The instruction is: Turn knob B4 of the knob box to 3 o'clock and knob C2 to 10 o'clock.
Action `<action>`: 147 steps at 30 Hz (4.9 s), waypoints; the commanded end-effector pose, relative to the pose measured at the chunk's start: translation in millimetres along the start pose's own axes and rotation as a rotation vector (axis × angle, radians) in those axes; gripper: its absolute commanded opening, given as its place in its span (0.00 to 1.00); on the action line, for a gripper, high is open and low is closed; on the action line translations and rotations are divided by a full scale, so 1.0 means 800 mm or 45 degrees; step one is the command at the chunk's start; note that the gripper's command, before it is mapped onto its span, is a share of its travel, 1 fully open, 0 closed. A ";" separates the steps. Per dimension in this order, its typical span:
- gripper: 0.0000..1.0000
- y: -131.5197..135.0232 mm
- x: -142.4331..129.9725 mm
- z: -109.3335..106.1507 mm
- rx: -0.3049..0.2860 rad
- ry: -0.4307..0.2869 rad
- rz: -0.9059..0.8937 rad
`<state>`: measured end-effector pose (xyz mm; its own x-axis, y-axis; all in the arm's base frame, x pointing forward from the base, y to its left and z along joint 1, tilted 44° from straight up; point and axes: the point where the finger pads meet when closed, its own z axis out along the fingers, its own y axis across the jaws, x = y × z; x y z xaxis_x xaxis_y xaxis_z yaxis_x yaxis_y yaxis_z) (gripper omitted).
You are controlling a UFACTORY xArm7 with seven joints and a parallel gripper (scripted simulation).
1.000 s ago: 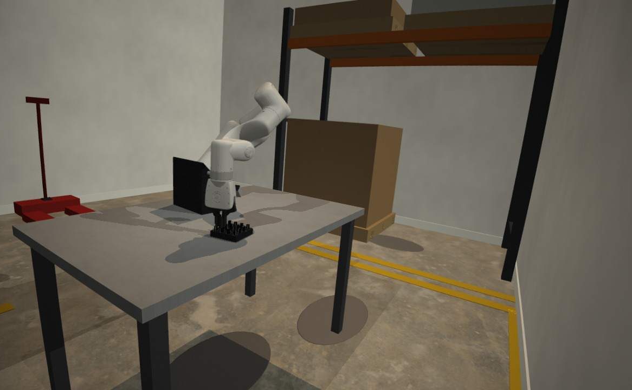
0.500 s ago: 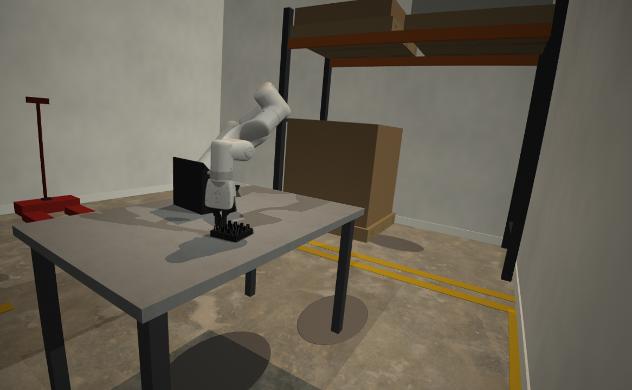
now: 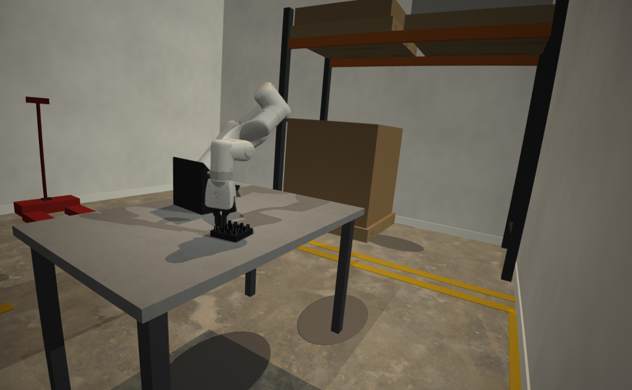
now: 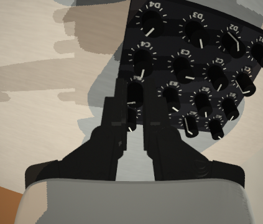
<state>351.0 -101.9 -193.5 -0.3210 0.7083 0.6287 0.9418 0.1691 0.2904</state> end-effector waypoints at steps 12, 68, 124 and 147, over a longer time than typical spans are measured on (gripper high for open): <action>0.08 0.000 -0.002 -0.003 -0.002 -0.005 0.265; 0.19 0.000 -0.002 -0.021 -0.003 -0.005 0.463; 0.19 0.072 0.020 -0.073 -0.001 -0.007 -0.112; 0.19 0.072 0.020 -0.073 -0.001 -0.007 -0.112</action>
<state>394.0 -118.3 -125.4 -0.4028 0.6909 0.6003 0.9099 0.2314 0.3443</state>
